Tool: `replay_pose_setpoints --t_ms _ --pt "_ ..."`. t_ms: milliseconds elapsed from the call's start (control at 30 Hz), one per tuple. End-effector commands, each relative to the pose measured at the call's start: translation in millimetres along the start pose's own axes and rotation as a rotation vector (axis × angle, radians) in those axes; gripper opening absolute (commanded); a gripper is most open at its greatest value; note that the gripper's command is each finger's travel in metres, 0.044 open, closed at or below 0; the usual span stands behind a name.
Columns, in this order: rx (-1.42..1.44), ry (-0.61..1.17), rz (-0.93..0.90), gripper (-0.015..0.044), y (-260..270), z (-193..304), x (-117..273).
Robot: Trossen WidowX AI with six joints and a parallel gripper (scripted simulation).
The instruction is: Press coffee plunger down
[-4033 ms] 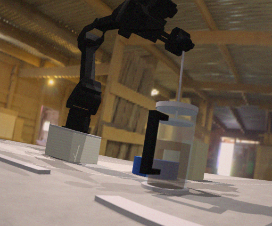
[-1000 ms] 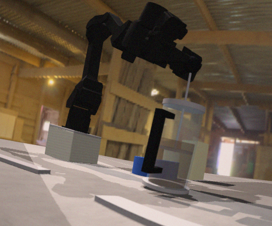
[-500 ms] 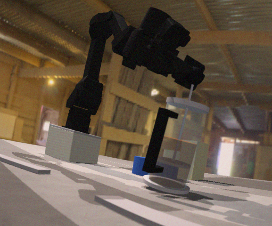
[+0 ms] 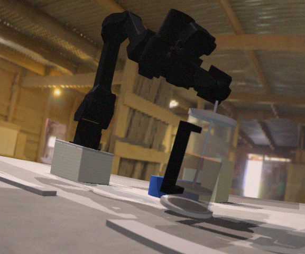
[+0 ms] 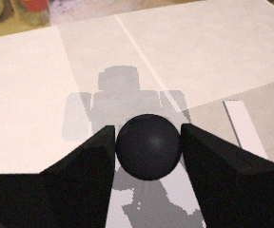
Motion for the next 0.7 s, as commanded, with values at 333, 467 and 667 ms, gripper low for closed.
replay_pose_setpoints --t_ms 333,467,667 --pt "-0.009 0.036 0.009 0.0125 -1.5 6.7 -6.5" --pt "-0.009 0.036 0.009 0.0125 -1.4 6.0 -7.1" --pt "-0.009 0.036 0.009 0.0125 -1.2 5.1 -8.1"
Point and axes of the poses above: the point midway between the two fingers, 35 mm back from their tips, its own x axis back along the fingers, its own y axis across the jaws, z = x × y, the point moved 6 cm from there along x, back along the fingers, and after that the axes turned 13 degrees about -x, right-handed, at the moved point
